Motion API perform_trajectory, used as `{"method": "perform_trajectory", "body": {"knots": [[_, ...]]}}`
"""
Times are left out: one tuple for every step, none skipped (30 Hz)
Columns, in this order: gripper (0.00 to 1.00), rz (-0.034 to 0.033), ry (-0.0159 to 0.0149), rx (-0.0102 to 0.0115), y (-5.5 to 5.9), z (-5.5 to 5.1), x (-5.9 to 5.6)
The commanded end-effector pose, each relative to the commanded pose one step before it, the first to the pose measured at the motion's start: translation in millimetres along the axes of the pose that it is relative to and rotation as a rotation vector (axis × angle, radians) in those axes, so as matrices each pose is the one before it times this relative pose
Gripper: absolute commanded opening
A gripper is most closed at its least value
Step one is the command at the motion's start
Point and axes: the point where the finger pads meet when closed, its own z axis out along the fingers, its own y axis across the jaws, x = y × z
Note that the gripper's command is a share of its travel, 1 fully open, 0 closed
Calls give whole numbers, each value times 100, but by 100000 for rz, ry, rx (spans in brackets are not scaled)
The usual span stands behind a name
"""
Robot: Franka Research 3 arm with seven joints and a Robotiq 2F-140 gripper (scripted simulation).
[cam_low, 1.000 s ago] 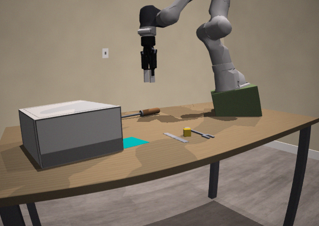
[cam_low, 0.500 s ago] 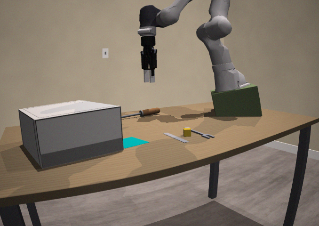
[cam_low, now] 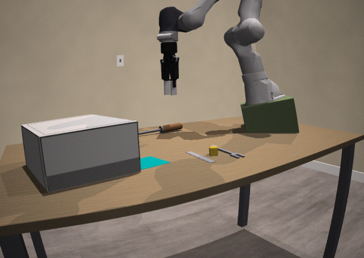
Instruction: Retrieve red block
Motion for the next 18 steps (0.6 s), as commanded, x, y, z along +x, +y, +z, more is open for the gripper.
{"method": "perform_trajectory", "body": {"knots": [[34, -768, 387, -178, 10, 431, 124], [34, 0, 0, 0, 0, 0, 0], [34, 0, 0, 0, 0, 211, 0], [34, 0, 0, 0, 0, 234, 0], [34, 0, 0, 0, 0, 255, 0], [34, 0, 0, 0, 1, 275, 0], [34, 0, 0, 0, 1, 293, 1], [34, 0, 0, -1, 1, 311, -1], [34, 0, 0, 1, 1, 324, 1], [34, 0, 0, 0, 1, 339, 0], [34, 0, 0, -1, 1, 351, -1], [34, 0, 0, 0, 1, 360, 0], [34, 0, 0, 1, 1, 368, 1], [34, 0, 0, 0, 1, 375, 0], [34, 0, 0, -1, 1, 380, -1], [34, 0, 0, 1, 1, 382, 1], [34, 0, 0, 1, 0, 383, 1], [34, 0, 0, 0, 0, 0, 0]]}}
